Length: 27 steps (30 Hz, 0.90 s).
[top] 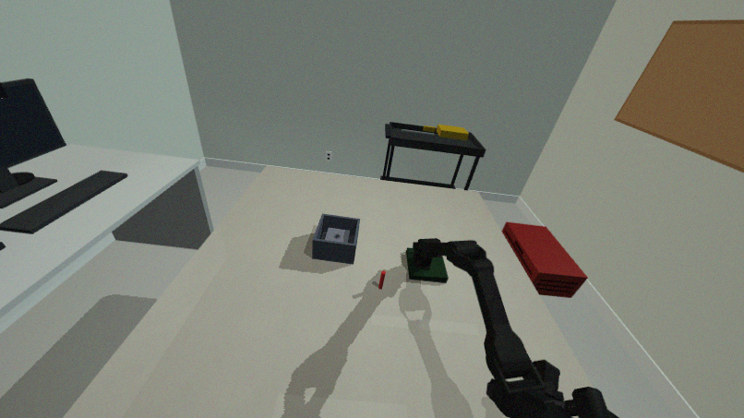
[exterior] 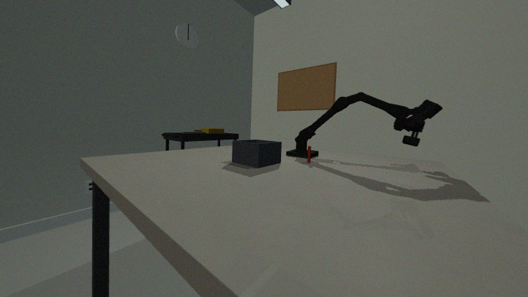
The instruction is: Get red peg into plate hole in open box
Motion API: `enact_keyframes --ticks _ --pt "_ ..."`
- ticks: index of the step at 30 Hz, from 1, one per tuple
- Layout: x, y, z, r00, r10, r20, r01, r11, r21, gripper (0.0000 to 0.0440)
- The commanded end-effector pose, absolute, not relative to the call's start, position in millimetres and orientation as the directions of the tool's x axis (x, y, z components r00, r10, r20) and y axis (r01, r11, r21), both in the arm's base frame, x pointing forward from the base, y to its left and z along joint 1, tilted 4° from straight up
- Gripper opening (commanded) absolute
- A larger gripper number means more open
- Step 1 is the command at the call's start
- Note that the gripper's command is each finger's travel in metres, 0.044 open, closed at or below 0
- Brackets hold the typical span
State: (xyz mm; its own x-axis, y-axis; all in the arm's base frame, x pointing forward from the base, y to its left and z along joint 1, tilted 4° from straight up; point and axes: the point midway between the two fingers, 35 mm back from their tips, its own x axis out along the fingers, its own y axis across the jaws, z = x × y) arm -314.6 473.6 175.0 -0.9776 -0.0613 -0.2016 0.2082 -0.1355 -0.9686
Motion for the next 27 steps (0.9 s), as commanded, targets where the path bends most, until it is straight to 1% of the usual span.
enact_keyframes --ticks 1,8,15,27 --pt "-302.9 472.9 177.6 -0.977 -0.042 -0.21 0.214 -0.236 -0.948 0.044" --pt "-274.4 471.7 188.8 -0.975 0.009 -0.224 0.195 -0.459 -0.867 0.044" --pt "-245.3 469.0 200.0 -0.969 0.064 -0.239 0.14 -0.655 -0.743 0.044" --pt "-192.8 460.9 220.8 -0.947 0.176 -0.271 -0.033 -0.887 -0.46 0.044"
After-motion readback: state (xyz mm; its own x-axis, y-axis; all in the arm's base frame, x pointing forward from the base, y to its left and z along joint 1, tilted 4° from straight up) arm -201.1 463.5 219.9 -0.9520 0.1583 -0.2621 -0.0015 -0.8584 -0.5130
